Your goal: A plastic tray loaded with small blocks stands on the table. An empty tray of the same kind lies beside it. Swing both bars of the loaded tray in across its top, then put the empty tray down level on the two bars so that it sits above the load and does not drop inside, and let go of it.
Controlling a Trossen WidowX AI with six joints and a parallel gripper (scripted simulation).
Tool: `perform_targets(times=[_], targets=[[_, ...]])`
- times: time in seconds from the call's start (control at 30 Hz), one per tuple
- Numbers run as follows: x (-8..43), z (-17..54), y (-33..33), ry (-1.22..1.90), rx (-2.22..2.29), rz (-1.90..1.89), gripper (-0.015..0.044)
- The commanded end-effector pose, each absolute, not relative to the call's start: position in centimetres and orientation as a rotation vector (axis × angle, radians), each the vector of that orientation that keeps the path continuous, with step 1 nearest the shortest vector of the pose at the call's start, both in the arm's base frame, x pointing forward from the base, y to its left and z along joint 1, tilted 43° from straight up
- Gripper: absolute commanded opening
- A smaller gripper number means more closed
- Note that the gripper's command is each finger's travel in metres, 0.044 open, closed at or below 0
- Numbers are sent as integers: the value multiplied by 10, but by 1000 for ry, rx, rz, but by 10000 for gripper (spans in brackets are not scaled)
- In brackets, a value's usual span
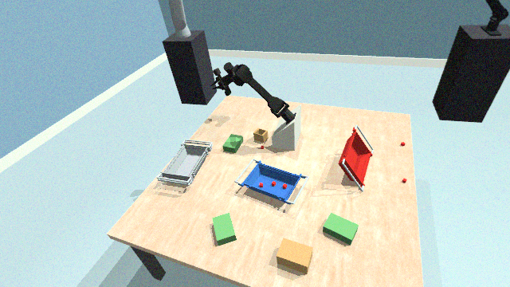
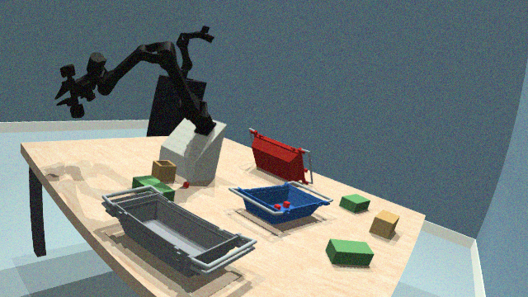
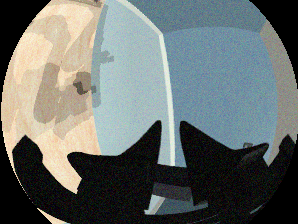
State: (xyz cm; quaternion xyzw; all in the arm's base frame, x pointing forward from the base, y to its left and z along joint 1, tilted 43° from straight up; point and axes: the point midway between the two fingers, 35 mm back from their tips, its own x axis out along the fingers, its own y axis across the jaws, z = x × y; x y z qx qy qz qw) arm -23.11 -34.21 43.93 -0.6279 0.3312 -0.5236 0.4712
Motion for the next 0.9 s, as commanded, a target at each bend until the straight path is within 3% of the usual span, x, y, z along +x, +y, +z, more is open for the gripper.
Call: perform_targets(times=[0.0, 0.43, 0.87], targets=[[-214, 445, -358, 724, -1480, -1311, 88], [-142, 447, -415, 439, -1203, -1352, 88], [-31, 432, -461, 221, -815, -1317, 88]])
